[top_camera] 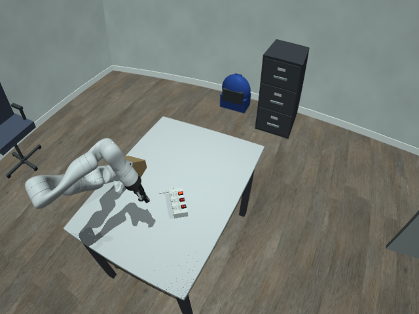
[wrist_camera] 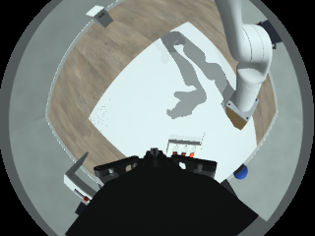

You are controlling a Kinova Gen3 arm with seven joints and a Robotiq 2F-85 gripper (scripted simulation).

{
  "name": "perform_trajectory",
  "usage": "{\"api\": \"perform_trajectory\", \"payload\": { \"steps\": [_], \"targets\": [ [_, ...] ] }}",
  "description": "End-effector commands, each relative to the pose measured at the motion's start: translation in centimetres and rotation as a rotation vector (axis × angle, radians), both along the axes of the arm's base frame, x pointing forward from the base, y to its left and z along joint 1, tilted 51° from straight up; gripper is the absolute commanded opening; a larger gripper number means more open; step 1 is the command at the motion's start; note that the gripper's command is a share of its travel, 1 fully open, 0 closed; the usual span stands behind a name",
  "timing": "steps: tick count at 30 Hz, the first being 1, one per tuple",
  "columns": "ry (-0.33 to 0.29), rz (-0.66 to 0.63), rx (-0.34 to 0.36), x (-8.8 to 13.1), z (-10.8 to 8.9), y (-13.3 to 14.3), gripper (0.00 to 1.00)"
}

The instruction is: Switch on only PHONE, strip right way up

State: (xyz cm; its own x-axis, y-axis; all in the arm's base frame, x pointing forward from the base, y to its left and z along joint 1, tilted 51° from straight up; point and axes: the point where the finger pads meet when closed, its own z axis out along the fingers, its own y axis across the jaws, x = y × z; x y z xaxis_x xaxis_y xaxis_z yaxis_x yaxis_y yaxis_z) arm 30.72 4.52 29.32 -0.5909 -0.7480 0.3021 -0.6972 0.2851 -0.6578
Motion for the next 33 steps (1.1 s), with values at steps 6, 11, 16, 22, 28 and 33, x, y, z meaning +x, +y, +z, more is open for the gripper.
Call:
{"api": "perform_trajectory", "payload": {
  "steps": [6,11,16,22,28,33],
  "targets": [
    [-0.005,0.006,0.004,0.6,-0.3,0.5,0.00],
    [0.002,0.009,-0.001,1.4,-1.2,1.0,0.00],
    [0.035,0.037,-0.021,3.6,-4.6,2.8,0.00],
    [0.093,0.079,-0.045,6.3,-10.7,5.1,0.00],
    [0.139,0.106,-0.058,7.6,-15.3,6.1,0.00],
    [0.187,0.131,-0.069,8.4,-20.1,6.8,0.00]
  ]
}}
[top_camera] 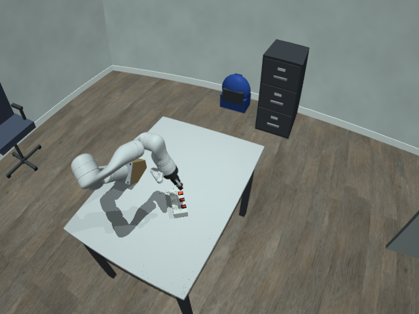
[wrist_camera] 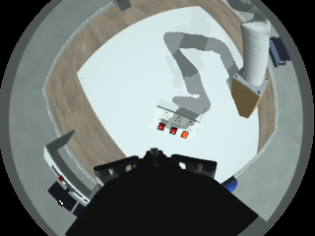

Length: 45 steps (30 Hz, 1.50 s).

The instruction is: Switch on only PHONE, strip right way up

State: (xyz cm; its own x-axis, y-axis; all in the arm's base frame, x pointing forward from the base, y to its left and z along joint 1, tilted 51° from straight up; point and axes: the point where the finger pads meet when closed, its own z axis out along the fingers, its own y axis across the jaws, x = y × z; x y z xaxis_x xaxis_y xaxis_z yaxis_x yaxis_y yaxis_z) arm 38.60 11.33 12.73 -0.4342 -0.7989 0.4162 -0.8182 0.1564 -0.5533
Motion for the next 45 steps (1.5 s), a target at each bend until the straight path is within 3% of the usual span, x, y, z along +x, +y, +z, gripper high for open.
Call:
{"api": "perform_trajectory", "payload": {
  "steps": [1,2,3,6,10,13,16,45],
  "targets": [
    [0.051,0.008,-0.027,0.7,-5.0,0.1,0.00],
    [0.066,0.015,-0.030,0.8,-6.5,0.2,0.00],
    [0.066,0.015,-0.030,0.8,-6.5,0.2,0.00],
    [0.108,0.031,-0.036,0.8,-10.5,0.2,0.00],
    [0.120,0.036,-0.038,0.8,-11.5,0.2,0.00],
    [0.148,0.045,-0.041,0.6,-14.0,0.1,0.00],
    [0.163,0.051,-0.043,0.4,-15.2,0.0,0.00],
    [0.170,0.052,-0.044,0.1,-15.6,0.0,0.00]
  ]
}}
